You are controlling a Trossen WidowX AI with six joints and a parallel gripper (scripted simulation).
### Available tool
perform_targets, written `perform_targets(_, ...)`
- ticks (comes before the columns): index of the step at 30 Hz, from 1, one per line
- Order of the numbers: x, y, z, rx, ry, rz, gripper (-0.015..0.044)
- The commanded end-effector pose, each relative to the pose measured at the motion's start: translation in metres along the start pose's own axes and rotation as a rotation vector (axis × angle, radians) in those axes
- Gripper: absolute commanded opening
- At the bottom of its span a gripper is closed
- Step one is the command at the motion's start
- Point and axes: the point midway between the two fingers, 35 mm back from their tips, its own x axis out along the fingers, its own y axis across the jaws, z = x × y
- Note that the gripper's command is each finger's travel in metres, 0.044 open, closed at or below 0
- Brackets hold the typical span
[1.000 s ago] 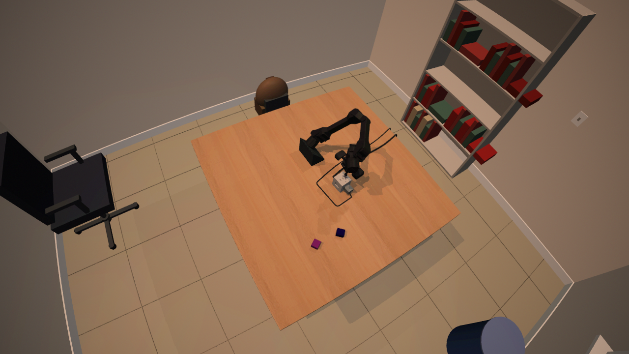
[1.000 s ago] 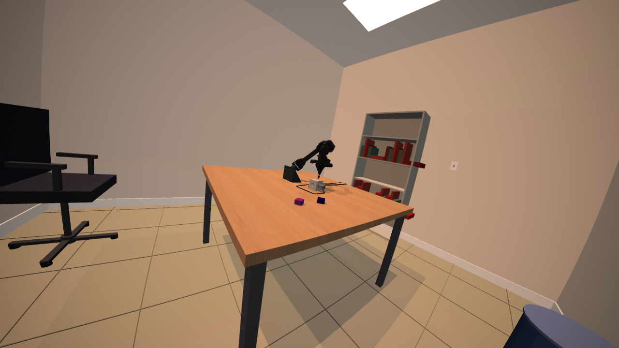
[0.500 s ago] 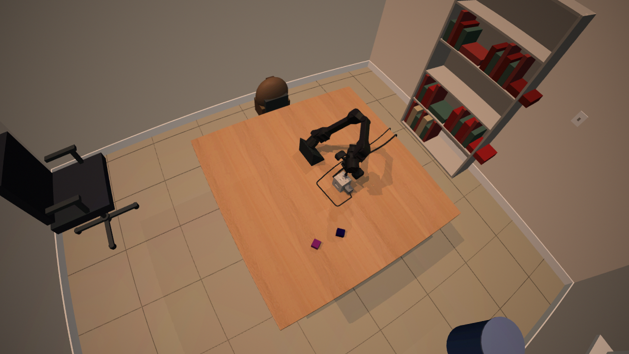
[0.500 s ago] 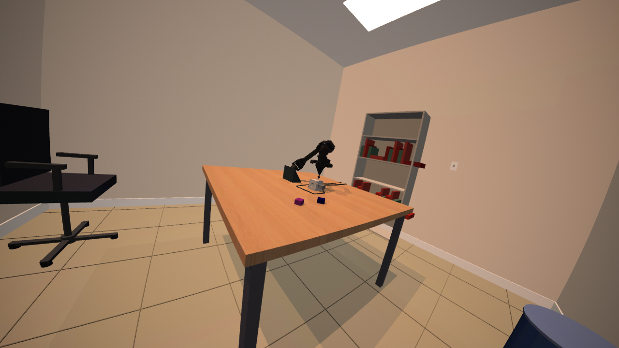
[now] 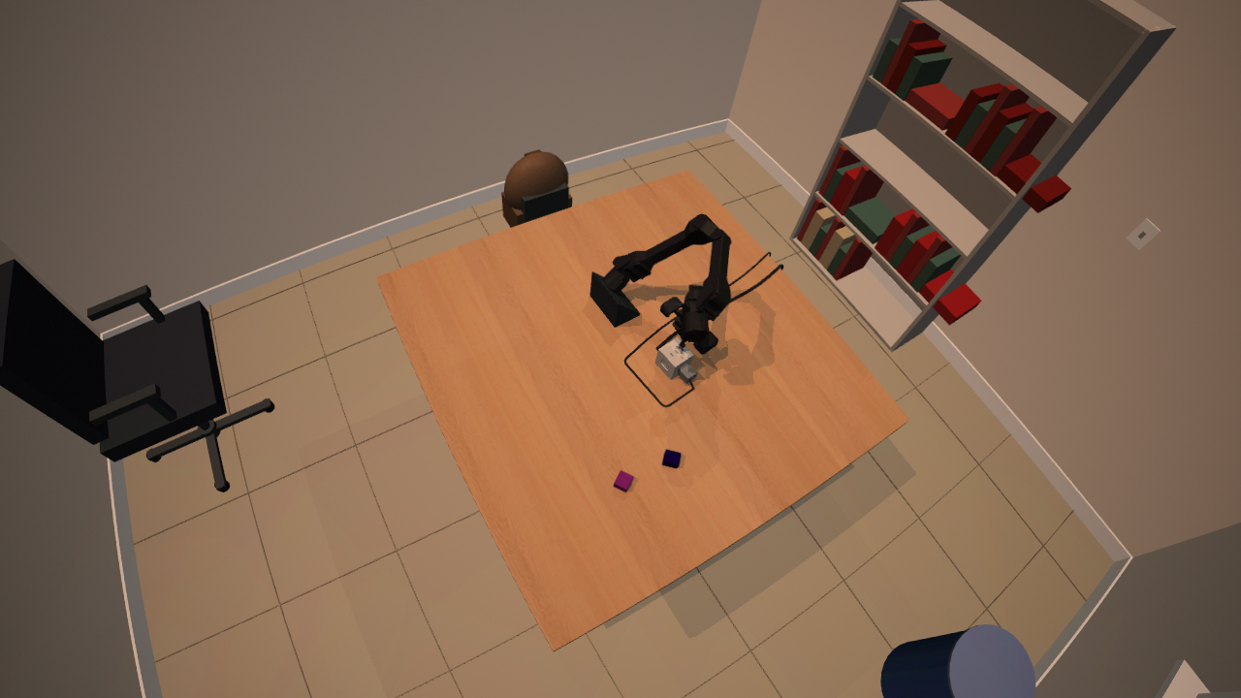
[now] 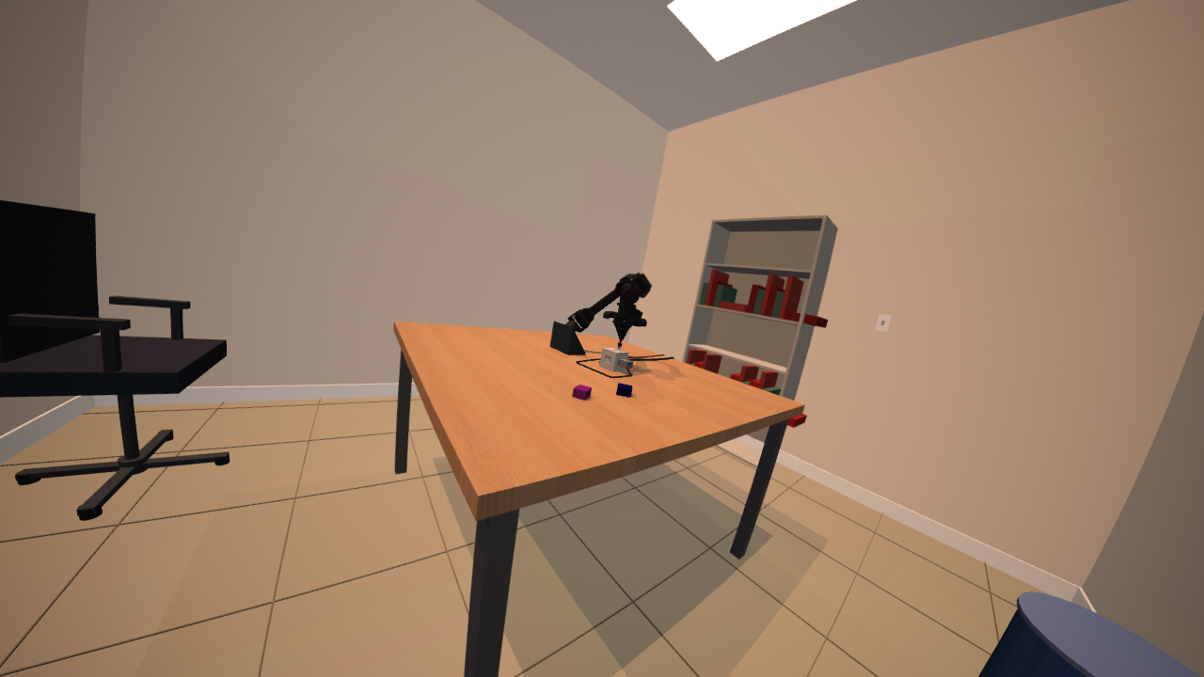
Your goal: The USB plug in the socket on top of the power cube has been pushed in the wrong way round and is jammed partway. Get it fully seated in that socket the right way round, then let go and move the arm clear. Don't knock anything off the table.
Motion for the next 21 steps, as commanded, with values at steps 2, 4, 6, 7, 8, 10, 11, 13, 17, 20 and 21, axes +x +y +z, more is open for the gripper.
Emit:
perform_targets(2, 0.0007, -0.0004, 0.0002, -0.001, -0.002, -0.003, 0.0000)
perform_targets(4, 0.0009, -0.0004, 0.0002, -0.001, -0.003, -0.003, 0.0000)
perform_targets(6, 0.0011, -0.0004, 0.0002, -0.001, -0.003, -0.003, 0.0000)
perform_targets(7, 0.0013, -0.0004, 0.0002, -0.001, -0.003, -0.003, 0.0000)
perform_targets(8, 0.0014, -0.0004, 0.0002, -0.001, -0.003, -0.003, 0.0000)
perform_targets(10, 0.0016, -0.0004, 0.0002, -0.001, -0.003, -0.003, 0.0000)
perform_targets(11, 0.0017, -0.0004, 0.0002, -0.001, -0.003, -0.003, 0.0000)
perform_targets(13, 0.0020, -0.0004, 0.0001, -0.001, -0.003, -0.003, 0.0000)
perform_targets(17, 0.0025, -0.0004, 0.0001, -0.001, -0.003, -0.003, 0.0000)
perform_targets(20, 0.0028, -0.0004, 0.0001, -0.001, -0.003, -0.003, 0.0000)
perform_targets(21, 0.0029, -0.0004, 0.0001, -0.001, -0.003, -0.003, 0.0000)
